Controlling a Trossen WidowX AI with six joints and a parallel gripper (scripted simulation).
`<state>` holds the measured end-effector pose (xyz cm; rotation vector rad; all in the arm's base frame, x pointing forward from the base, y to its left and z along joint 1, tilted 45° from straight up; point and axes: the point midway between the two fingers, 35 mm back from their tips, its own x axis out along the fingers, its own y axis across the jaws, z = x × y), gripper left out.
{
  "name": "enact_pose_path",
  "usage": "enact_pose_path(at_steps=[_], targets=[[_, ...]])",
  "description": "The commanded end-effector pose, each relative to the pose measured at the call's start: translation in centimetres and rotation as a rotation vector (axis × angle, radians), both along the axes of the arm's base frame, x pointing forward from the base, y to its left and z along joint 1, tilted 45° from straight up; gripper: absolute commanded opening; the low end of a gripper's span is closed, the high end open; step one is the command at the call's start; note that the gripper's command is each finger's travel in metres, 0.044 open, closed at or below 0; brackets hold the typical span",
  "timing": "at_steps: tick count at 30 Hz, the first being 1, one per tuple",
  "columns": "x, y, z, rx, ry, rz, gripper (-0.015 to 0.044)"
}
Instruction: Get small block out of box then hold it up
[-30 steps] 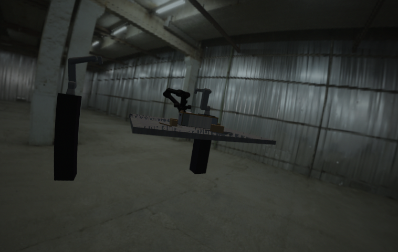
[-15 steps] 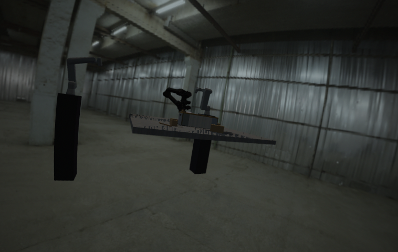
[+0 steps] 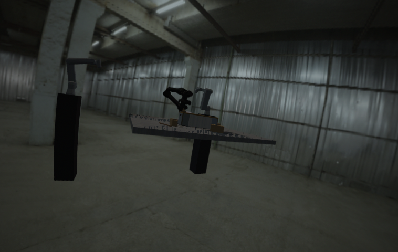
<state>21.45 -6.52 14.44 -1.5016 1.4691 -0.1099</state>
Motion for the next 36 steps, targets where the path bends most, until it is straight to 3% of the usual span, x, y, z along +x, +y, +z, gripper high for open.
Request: enact_pose_path(at_steps=[1,36], targets=[[0.2,0.3,0.3,-0.046,0.101,0.077,0.0],[0.6,2.5,2.4,-0.538,1.26,0.826,0.0]])
